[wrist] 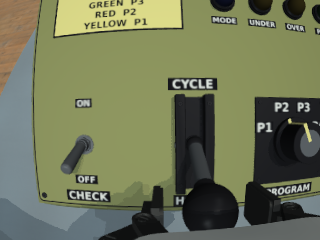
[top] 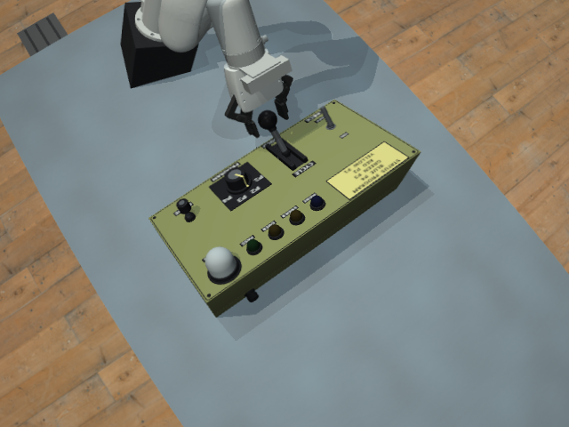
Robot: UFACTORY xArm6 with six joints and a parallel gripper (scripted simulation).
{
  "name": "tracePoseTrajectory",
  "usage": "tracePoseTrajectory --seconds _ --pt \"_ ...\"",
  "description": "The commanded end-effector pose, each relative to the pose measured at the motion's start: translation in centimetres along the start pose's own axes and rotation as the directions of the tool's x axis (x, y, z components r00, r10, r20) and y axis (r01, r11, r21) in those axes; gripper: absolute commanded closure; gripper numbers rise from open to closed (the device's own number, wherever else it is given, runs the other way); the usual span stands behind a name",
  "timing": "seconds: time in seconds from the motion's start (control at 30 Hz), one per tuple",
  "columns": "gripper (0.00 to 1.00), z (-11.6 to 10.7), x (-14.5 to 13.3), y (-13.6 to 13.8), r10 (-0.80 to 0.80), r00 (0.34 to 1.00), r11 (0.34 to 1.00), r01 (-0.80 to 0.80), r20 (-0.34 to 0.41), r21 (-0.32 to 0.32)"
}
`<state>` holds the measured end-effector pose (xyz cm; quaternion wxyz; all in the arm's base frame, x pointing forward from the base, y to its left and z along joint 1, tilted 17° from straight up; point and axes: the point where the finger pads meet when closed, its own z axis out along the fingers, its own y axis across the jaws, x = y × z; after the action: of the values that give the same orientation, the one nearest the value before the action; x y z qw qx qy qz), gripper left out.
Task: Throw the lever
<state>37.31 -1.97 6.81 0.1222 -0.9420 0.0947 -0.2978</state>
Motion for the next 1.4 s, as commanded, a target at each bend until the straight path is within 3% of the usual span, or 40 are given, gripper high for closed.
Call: tracePoseTrajectory --seconds 0.0,0.53,0.57,1.37 --pt "0.24 0.2 0.17 0.02 -0.001 1.0 1.0 0.001 -0.003 0.0" --pt "0.24 0.3 0.2 0.02 -0.001 1.0 1.0 0.001 -0.003 0.0" --pt "1.0 0.3 0.2 0.02 -0.001 1.0 1.0 0.001 -0.003 0.0" --pt "1.0 0.3 0.2 0.02 -0.001 1.0 1.0 0.001 -0.003 0.0"
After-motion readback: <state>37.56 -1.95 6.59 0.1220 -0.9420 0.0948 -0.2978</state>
